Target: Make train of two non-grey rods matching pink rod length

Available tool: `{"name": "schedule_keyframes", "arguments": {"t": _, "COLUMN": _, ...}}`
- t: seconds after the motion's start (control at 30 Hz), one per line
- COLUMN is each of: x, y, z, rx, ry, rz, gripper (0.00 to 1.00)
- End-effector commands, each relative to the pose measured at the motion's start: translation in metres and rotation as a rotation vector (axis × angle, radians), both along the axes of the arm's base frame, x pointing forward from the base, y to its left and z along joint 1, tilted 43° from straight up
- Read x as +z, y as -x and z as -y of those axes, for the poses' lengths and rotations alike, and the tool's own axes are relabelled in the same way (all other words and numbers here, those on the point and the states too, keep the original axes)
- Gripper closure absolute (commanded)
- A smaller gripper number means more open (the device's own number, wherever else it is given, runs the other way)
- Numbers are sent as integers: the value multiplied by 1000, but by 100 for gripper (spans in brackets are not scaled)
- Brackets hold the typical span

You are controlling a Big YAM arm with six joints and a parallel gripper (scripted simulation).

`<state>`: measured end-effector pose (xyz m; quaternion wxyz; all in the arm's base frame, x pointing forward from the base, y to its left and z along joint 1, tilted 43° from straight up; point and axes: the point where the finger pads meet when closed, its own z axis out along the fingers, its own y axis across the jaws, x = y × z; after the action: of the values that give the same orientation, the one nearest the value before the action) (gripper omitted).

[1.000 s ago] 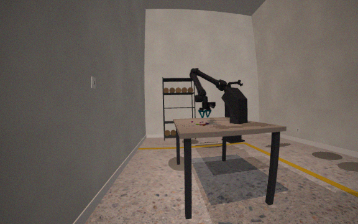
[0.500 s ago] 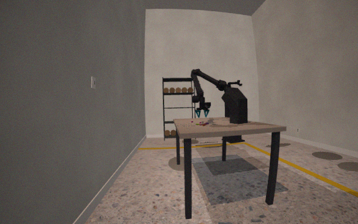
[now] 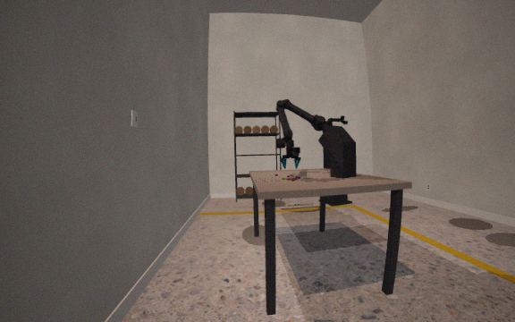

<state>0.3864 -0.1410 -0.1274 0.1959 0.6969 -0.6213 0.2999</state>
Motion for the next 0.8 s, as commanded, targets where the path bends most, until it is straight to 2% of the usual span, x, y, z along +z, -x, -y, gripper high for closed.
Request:
{"name": "schedule_keyframes", "arguments": {"t": 0.0, "x": 14, "y": -2, "z": 12, "rx": -62, "ry": -12, "rz": 73, "gripper": 0}}
{"name": "schedule_keyframes", "arguments": {"t": 0.03, "x": 16, "y": -8, "z": 13, "rx": -62, "ry": -11, "rz": 84, "gripper": 0}}
{"name": "schedule_keyframes", "arguments": {"t": 0.1, "x": 16, "y": -8, "z": 13, "rx": -62, "ry": -11, "rz": 84, "gripper": 0}}
{"name": "schedule_keyframes", "arguments": {"t": 0.13, "x": 26, "y": 6, "z": 27, "rx": -133, "ry": -24, "rz": 136, "gripper": 0}}
{"name": "schedule_keyframes", "arguments": {"t": 0.3, "x": 27, "y": 2, "z": 28, "rx": -133, "ry": -24, "rz": 143, "gripper": 0}}
{"name": "schedule_keyframes", "arguments": {"t": 0.33, "x": 34, "y": 11, "z": 37, "rx": -180, "ry": -32, "rz": 178, "gripper": 0}}
{"name": "schedule_keyframes", "arguments": {"t": 0.43, "x": 37, "y": 14, "z": 41, "rx": -201, "ry": -35, "rz": 198, "gripper": 0}}
{"name": "schedule_keyframes", "arguments": {"t": 0.57, "x": 39, "y": 9, "z": 43, "rx": -204, "ry": -35, "rz": 208, "gripper": 0}}
{"name": "schedule_keyframes", "arguments": {"t": 0.6, "x": 33, "y": 11, "z": 41, "rx": -201, "ry": -37, "rz": 193, "gripper": 0}}
{"name": "schedule_keyframes", "arguments": {"t": 0.77, "x": 31, "y": 13, "z": 37, "rx": -193, "ry": -37, "rz": 183, "gripper": 0}}
